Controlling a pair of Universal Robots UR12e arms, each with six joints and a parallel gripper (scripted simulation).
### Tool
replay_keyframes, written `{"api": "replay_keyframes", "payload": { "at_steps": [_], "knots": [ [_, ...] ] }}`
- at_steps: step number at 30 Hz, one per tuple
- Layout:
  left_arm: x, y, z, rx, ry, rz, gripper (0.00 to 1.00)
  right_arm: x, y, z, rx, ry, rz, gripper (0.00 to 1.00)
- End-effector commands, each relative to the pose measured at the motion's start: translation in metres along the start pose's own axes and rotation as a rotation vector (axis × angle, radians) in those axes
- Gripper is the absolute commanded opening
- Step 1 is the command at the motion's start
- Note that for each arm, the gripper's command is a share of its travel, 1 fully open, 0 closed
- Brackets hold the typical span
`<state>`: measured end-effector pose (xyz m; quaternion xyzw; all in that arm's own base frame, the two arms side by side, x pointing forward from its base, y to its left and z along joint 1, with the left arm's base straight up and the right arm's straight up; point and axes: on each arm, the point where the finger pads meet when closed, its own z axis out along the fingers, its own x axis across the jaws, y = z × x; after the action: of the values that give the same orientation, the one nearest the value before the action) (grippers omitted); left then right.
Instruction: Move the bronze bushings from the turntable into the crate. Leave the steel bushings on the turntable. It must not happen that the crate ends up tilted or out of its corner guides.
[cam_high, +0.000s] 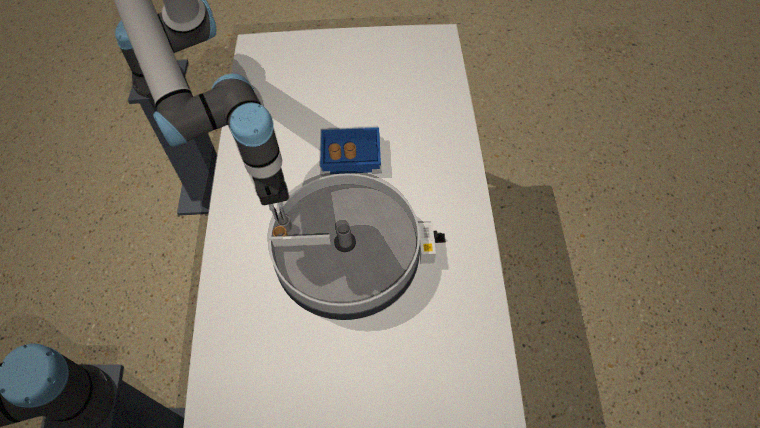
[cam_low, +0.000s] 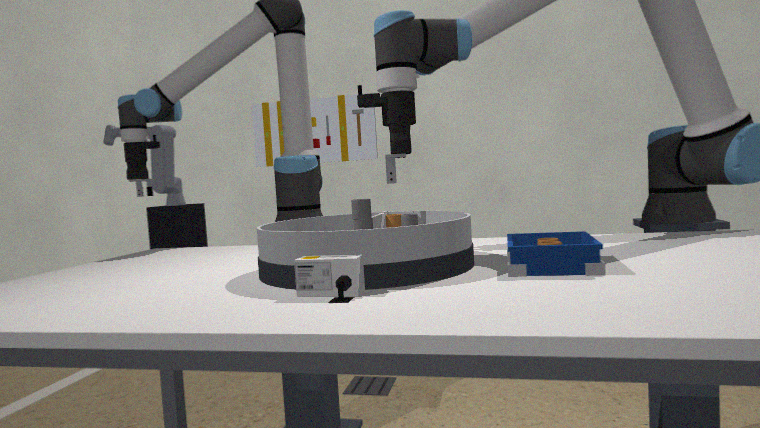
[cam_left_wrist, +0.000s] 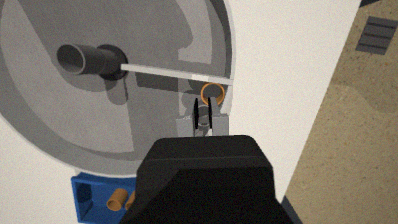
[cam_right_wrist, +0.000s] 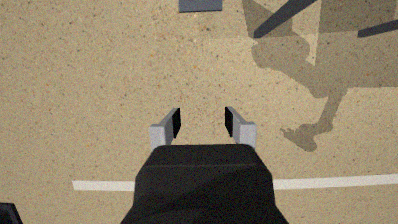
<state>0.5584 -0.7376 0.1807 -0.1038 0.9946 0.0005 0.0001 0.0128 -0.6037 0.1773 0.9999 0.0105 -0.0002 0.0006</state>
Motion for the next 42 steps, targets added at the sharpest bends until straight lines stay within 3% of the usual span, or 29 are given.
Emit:
{"api": "replay_keyframes", "payload": {
  "at_steps": [1, 5, 12, 18, 21, 42],
  "knots": [
    [-0.003, -0.002, -0.003, 0.004, 0.000, -0.002, 0.36, 0.001, 0.000, 0.000, 0.001, 0.000, -0.001, 1.00],
    [-0.003, -0.002, -0.002, 0.004, 0.000, -0.002, 0.36, 0.001, 0.000, 0.000, 0.001, 0.000, -0.001, 1.00],
    [-0.003, 0.002, 0.024, -0.001, 0.001, -0.002, 0.36, 0.001, 0.000, 0.000, 0.001, 0.000, -0.001, 1.00],
    [-0.003, 0.001, 0.024, -0.001, 0.001, -0.001, 0.36, 0.001, 0.000, 0.000, 0.001, 0.000, -0.001, 1.00],
    [-0.003, -0.001, 0.017, 0.007, -0.001, -0.001, 0.36, 0.001, 0.000, 0.000, 0.001, 0.000, -0.001, 1.00],
    [-0.003, -0.001, 0.019, 0.005, 0.000, -0.001, 0.36, 0.001, 0.000, 0.000, 0.001, 0.000, -0.001, 1.00]
  ]
}}
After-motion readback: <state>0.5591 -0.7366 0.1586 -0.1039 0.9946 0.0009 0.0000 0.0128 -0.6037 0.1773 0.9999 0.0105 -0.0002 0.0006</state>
